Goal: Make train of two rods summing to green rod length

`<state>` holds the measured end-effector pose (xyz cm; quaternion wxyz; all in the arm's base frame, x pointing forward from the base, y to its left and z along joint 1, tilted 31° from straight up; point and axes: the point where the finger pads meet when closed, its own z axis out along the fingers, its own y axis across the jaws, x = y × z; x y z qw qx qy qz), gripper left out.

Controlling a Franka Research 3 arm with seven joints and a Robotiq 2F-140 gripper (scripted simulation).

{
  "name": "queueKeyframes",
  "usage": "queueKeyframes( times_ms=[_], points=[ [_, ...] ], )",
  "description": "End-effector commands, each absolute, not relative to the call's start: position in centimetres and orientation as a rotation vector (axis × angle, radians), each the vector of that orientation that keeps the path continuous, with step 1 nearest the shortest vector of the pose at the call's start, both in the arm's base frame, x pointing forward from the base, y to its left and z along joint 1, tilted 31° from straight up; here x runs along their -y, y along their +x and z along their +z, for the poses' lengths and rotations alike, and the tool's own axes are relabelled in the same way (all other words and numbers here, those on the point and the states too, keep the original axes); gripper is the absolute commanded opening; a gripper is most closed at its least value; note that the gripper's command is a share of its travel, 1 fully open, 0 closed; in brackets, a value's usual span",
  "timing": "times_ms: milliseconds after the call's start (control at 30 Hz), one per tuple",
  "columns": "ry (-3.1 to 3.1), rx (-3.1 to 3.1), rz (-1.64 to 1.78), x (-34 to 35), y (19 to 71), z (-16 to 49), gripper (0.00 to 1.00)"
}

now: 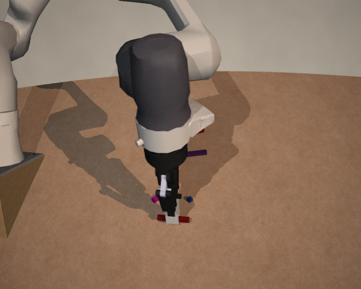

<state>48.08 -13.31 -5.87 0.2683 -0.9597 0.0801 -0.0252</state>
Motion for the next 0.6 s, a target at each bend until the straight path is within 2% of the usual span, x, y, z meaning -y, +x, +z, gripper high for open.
queueKeyframes(
  times_ms=[0, 333, 567],
  points=[
    [-2.584, -0.223, -0.063, 14.0, 47.9, -4.6, 0.03],
    [-2.584, -0.223, -0.063, 17.2, 47.3, 0.7, 0.03],
    [-2.584, -0.223, -0.063, 17.5, 47.3, 1.3, 0.03]
  ],
)
